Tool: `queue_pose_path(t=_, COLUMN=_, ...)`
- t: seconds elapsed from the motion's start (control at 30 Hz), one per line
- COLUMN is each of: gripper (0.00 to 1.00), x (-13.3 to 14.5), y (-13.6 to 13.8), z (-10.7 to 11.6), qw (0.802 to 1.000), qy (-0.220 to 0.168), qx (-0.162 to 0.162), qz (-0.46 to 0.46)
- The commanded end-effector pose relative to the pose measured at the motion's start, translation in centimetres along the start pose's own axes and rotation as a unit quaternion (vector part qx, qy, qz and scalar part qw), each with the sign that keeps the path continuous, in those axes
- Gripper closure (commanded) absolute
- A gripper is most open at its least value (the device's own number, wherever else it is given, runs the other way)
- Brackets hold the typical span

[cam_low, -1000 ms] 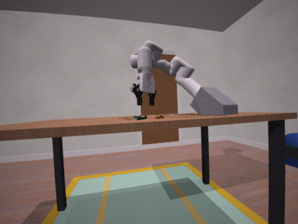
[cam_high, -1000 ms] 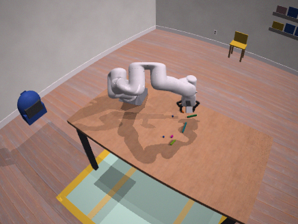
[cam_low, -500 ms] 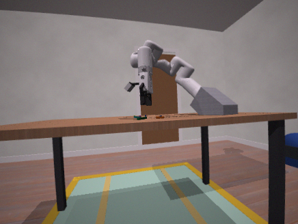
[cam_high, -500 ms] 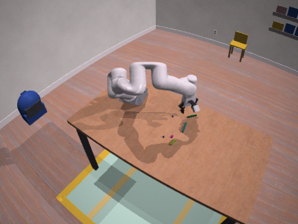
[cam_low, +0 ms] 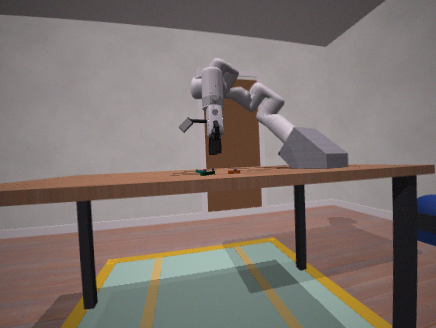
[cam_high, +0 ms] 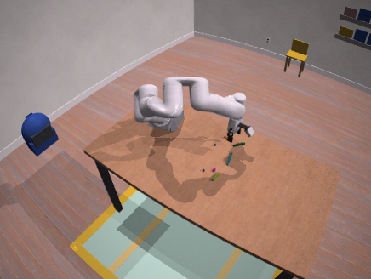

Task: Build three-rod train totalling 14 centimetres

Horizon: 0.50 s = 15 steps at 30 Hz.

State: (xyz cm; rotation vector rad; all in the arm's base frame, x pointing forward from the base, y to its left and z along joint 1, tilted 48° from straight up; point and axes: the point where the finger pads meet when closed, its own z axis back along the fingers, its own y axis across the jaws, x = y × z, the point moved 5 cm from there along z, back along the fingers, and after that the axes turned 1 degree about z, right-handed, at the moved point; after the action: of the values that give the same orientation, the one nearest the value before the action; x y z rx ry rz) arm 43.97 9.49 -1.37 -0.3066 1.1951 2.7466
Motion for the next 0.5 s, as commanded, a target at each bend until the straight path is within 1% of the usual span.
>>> queue_pose_path(t=0.0, gripper=0.0, x=-0.11, y=-0.15, z=0.14, qw=0.999, qy=-0.002, qx=-0.001, qz=0.033)
queue_pose_path(t=0.47, gripper=0.0, x=-0.11, y=-0.16, z=0.14, qw=0.999, qy=-0.002, qx=-0.001, qz=0.036)
